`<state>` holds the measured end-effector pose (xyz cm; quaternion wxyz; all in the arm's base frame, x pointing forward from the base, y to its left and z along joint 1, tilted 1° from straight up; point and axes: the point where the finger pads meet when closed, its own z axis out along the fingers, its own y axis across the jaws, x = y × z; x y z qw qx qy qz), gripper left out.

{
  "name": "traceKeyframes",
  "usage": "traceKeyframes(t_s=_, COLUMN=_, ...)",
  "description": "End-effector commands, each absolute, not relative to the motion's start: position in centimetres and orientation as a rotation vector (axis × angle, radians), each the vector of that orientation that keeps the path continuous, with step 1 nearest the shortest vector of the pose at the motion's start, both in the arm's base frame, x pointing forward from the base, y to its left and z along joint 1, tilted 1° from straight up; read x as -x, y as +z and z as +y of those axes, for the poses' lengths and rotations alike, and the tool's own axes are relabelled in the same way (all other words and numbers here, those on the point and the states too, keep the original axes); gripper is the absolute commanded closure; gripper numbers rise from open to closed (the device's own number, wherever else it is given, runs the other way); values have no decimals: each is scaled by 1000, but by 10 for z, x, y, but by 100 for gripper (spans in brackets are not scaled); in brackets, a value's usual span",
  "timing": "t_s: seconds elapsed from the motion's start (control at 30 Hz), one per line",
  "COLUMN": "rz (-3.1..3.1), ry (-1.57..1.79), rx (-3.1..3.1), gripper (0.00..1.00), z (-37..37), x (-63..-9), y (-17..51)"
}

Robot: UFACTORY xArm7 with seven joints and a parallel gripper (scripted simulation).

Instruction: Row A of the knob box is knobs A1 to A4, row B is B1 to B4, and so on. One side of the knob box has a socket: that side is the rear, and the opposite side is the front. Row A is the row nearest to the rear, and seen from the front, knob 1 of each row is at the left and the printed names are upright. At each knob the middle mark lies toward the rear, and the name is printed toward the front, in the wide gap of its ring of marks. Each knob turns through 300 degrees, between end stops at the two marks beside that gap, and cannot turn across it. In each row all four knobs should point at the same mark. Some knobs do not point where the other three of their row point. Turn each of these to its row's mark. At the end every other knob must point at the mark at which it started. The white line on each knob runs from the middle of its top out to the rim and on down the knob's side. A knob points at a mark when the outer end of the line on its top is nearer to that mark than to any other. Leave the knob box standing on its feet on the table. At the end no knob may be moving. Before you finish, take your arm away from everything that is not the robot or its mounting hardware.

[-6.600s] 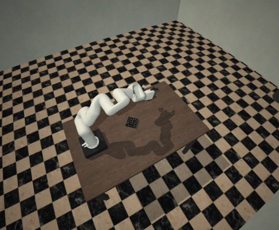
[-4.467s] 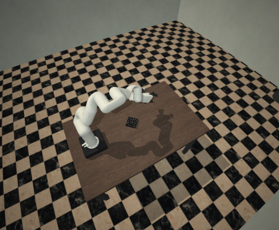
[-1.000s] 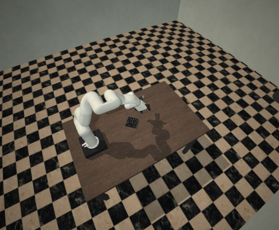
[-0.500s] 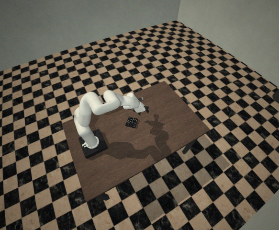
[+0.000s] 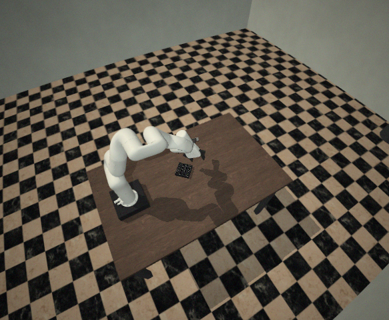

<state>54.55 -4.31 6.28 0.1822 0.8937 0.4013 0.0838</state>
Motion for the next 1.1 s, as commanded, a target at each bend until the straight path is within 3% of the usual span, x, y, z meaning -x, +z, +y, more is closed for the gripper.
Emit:
traceKeyframes(t_s=0.0, rz=1128, ry=203, rx=-2571, gripper=0, z=-43, x=-533, y=59)
traceKeyframes(t_s=1.07, rz=1111, ry=86, rx=-2753, gripper=0, z=-36, x=-483, y=41)
